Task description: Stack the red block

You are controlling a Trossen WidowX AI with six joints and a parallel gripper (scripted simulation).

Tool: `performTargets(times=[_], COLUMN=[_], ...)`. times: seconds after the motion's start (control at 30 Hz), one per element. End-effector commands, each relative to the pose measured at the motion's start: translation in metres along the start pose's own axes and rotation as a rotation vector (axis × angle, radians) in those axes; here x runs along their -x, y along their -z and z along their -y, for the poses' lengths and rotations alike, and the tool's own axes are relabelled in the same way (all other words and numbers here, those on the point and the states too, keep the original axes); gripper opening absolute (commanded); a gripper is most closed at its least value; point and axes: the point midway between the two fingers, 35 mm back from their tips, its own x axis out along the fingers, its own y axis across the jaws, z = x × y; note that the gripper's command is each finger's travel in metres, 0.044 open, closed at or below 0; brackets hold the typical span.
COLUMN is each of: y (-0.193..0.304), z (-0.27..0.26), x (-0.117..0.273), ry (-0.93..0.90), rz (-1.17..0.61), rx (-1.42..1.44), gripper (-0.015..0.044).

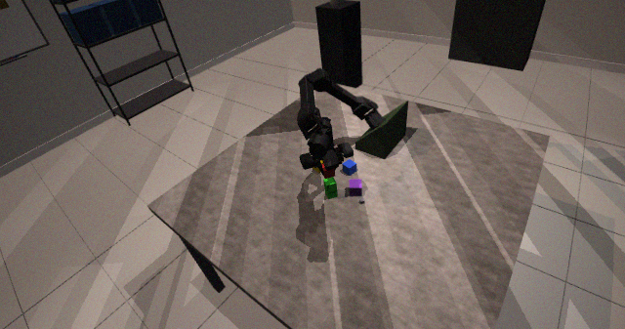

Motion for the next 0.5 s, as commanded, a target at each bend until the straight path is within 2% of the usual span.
performTargets(times=[0.0,0.27,0.47], y=[0.000,0.000,0.000], z=[0.000,0.000,0.000], x=[-0.008,-0.035,-0.035], ry=[-0.005,-0.004,-0.004], rz=[-0.004,-0.005,-0.005], rx=[0.003,0.003,0.003], gripper=[0.0000,0.0000,0.0000])
